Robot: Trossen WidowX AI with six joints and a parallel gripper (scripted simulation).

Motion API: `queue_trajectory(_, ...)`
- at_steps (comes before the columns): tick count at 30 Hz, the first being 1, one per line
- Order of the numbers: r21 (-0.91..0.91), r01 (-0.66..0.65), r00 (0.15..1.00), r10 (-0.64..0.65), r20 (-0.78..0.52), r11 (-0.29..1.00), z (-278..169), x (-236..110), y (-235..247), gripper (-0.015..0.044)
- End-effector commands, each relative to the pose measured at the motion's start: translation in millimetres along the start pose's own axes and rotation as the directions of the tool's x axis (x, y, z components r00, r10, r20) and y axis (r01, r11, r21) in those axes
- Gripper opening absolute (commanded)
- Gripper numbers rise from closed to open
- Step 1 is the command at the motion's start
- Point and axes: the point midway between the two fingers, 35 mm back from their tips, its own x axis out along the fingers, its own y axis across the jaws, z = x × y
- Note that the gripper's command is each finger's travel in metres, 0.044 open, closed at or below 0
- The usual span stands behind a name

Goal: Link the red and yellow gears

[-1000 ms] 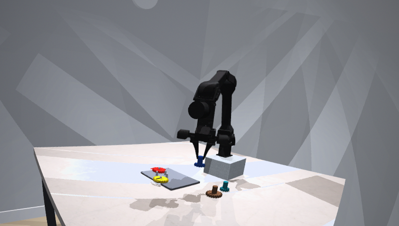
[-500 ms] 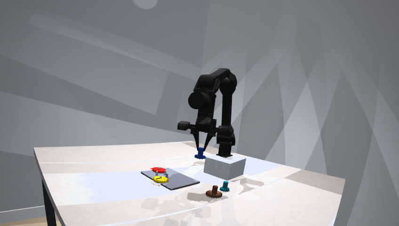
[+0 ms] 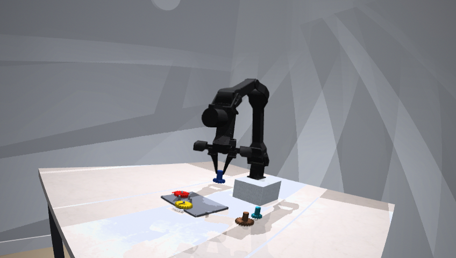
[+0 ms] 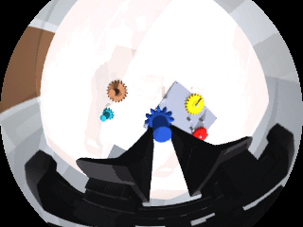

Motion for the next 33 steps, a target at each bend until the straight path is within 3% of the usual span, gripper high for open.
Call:
queue_trajectory(1,-0.004,-0.004,1.000,0.004,-0.001,1.000,-5.3,6.0,-9.7,0.0000)
queue_trajectory(33,-0.004,0.003,1.000,-0.003,-0.004,1.000,-48.6,39.7,-70.7,0.0000)
